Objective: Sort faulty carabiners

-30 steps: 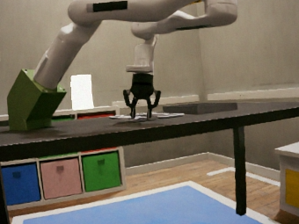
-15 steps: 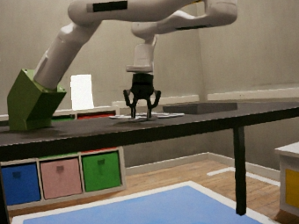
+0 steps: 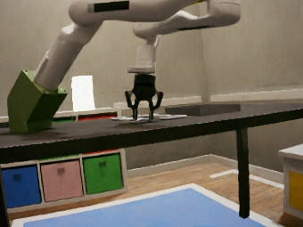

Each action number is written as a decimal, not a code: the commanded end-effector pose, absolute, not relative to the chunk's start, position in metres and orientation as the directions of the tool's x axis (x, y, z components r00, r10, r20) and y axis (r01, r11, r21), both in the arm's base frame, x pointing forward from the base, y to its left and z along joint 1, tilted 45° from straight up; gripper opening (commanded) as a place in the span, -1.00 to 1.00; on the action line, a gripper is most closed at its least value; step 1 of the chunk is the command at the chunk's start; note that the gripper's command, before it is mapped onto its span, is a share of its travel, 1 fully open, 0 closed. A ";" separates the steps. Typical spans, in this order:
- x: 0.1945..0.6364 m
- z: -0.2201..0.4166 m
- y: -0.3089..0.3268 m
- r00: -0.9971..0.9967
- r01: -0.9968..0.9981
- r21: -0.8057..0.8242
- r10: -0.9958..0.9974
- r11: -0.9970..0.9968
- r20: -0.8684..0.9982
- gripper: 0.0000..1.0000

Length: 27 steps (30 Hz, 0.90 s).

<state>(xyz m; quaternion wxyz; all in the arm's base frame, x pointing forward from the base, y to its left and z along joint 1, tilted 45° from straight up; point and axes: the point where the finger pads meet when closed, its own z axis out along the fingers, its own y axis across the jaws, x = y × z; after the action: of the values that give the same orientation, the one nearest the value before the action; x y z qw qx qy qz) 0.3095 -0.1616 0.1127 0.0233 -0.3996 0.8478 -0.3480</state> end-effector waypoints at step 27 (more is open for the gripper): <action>0.310 0.113 -0.162 -0.680 -0.661 -0.609 -0.694 0.438 0.239 0.02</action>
<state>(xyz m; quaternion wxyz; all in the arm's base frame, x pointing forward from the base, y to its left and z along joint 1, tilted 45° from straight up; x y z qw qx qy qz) 0.3096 -0.1617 0.1131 0.0235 -0.3994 0.8476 -0.3485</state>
